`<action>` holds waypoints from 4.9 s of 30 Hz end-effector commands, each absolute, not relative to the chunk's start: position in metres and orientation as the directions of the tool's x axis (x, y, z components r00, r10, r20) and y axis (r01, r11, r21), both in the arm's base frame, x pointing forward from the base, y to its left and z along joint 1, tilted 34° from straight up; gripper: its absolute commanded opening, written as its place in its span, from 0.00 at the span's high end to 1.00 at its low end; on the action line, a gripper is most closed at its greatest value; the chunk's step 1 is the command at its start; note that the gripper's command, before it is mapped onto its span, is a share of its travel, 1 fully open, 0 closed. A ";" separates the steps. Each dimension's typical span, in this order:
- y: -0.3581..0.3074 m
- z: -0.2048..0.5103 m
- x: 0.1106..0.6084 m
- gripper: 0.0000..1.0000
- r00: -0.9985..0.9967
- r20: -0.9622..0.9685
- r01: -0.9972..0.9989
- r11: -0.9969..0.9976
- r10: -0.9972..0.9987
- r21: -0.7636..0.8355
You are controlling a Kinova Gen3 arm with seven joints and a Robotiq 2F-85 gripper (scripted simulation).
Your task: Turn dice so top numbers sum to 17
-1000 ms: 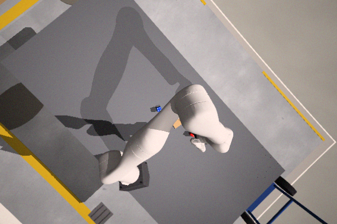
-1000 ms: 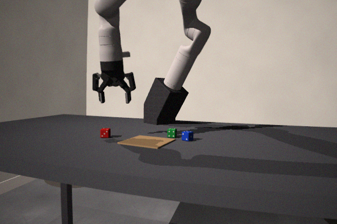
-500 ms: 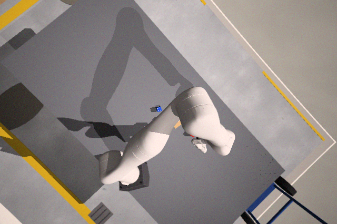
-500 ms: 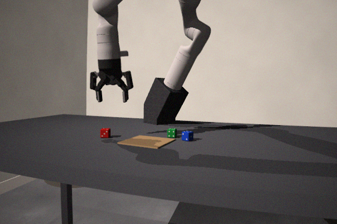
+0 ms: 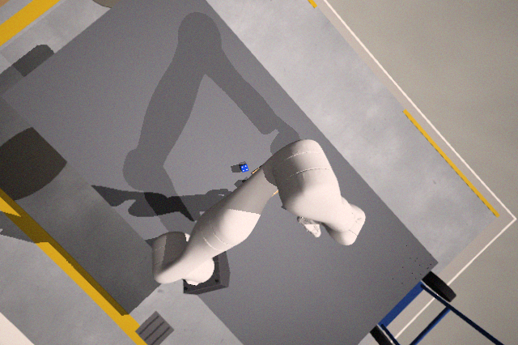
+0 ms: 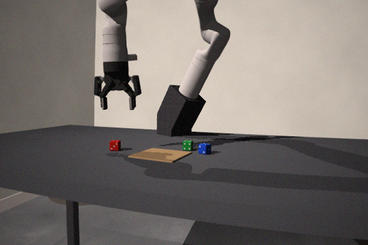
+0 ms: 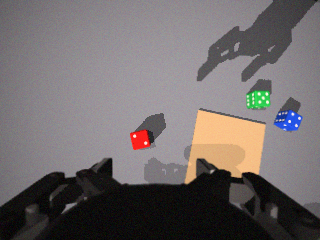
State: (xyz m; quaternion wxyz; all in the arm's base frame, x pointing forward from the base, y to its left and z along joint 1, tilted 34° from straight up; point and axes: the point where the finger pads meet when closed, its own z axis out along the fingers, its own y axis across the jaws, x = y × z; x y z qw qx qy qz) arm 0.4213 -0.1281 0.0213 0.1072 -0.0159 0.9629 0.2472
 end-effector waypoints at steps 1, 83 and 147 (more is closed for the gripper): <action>-0.142 0.024 0.425 0.00 -0.970 -0.235 -0.060 0.879 0.060 0.473; -0.123 -0.050 0.470 0.00 -0.947 -0.290 -0.019 0.877 0.137 0.479; 0.028 0.008 0.403 0.00 -0.947 -0.290 -0.019 0.877 0.137 0.479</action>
